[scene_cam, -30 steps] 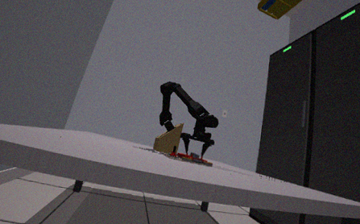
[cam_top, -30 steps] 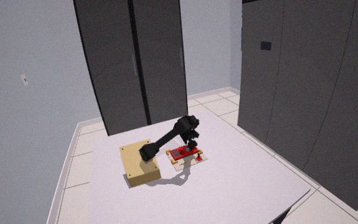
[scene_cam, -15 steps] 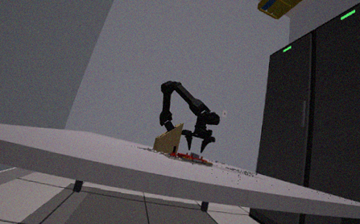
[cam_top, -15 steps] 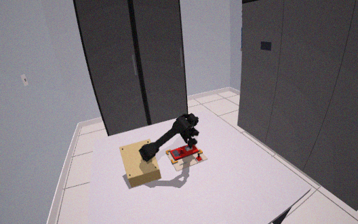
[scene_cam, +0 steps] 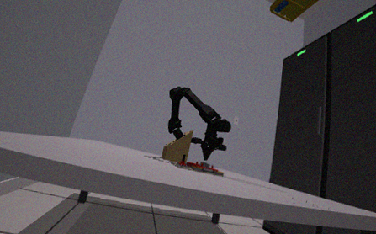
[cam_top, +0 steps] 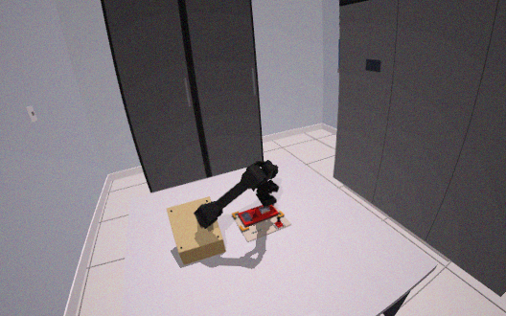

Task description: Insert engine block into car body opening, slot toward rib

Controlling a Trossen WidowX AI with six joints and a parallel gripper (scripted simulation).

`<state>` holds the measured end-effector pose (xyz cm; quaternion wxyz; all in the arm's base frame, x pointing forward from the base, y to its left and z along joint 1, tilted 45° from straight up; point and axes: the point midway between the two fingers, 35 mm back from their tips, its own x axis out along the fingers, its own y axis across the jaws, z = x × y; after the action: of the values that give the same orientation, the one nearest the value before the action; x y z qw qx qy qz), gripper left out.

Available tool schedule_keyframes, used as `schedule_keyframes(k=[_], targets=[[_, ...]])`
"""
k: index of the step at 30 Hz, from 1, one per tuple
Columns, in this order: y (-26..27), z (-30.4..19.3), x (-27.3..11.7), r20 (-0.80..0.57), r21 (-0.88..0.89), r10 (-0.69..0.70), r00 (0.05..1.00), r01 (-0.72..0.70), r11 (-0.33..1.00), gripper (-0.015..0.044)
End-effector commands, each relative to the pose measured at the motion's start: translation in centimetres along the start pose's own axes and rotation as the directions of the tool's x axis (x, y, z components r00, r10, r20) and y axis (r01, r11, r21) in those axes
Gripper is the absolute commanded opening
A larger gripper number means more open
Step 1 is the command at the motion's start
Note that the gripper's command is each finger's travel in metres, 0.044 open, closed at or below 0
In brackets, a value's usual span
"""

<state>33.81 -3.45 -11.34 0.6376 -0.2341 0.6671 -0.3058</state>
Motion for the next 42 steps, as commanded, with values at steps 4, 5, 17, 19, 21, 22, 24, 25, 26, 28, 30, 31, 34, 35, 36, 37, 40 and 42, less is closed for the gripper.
schedule_keyframes(k=[4,5,17,19,21,22,24,25,26,28,30,31,34,35,36,37,40,42], targets=[[0.0,0.0,0.0,-0.001,0.005,0.002,1.000,-0.002,1.000,0.0000],[0.0,0.0,0.0,-0.001,0.005,0.002,1.000,-0.002,1.000,0.0000],[0.0,0.0,0.4,-0.001,0.005,0.002,1.000,-0.002,1.000,0.0000],[0.0,0.0,0.5,-0.001,0.005,0.002,1.000,-0.002,1.000,0.0000],[0.0,0.0,0.5,-0.001,0.005,0.002,1.000,-0.002,1.000,0.0000],[0.0,0.0,0.6,-0.001,0.005,0.002,1.000,-0.002,1.000,0.0000],[0.0,0.0,0.6,-0.001,0.005,0.002,1.000,-0.002,1.000,0.0000],[0.0,0.0,0.7,-0.001,0.005,0.002,1.000,-0.002,1.000,0.0000],[0.0,0.0,0.7,-0.001,0.005,0.002,1.000,-0.002,1.000,0.0000],[0.0,0.0,0.8,-0.001,0.005,0.002,1.000,-0.002,1.000,0.0000],[0.0,0.0,0.8,-0.001,0.005,0.002,1.000,-0.002,1.000,0.0000],[0.0,0.0,0.9,-0.001,0.005,0.002,1.000,-0.002,1.000,0.0000],[0.0,0.0,1.0,-0.001,0.005,0.002,1.000,-0.002,1.000,0.0000],[0.0,0.0,1.0,-0.001,0.005,0.002,1.000,-0.002,1.000,0.0000],[0.0,0.0,1.0,-0.001,0.005,0.002,1.000,-0.002,1.000,0.0000],[0.0,0.0,1.1,-0.001,0.005,0.002,1.000,-0.002,1.000,0.0000],[0.0,0.0,1.2,-0.001,0.005,0.002,1.000,-0.002,1.000,0.0000],[0.0,0.0,1.2,-0.001,0.005,0.002,1.000,-0.002,1.000,0.0000]])
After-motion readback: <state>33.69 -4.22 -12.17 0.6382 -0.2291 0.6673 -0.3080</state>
